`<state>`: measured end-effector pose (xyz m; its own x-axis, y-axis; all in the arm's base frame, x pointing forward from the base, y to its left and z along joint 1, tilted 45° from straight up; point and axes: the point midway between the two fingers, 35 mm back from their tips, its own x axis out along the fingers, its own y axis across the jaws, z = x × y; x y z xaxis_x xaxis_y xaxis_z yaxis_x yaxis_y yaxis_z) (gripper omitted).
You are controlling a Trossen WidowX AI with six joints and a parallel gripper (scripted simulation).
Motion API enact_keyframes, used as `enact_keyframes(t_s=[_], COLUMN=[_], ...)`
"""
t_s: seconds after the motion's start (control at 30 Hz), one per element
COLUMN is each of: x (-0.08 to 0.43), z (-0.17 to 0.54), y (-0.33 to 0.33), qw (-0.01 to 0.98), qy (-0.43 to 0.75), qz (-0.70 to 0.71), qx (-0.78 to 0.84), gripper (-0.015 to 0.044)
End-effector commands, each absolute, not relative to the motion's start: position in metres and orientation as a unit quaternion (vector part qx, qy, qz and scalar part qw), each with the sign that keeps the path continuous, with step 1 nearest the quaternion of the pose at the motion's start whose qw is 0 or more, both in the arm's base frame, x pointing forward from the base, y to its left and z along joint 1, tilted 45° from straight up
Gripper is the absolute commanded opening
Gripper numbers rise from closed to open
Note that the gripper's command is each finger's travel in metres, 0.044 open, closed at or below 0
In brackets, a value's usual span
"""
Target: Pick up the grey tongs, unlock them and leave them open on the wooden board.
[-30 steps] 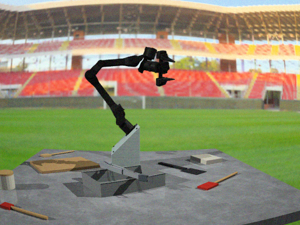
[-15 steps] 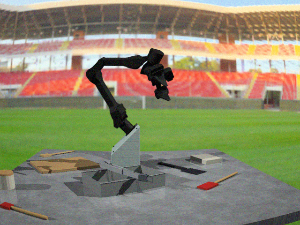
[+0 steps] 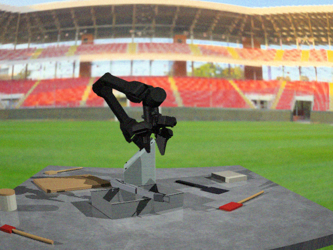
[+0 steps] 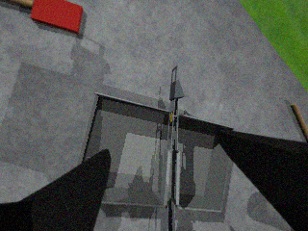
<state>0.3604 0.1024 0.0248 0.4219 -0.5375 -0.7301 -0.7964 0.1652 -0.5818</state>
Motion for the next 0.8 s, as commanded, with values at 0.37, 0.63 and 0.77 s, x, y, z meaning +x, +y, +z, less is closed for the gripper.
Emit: enact_keyframes(t_s=[0.37,0.63,0.77], x=[0.379,0.385,0.385], z=[0.004,0.005,0.004], y=[-0.025,-0.025,-0.026], qw=[0.546,0.546,0.546], qy=[0.661,0.660,0.660], qz=[-0.012,-0.012,-0.012], qx=[-0.516,-0.516,-0.516], gripper=[0.0440,0.0440,0.0440])
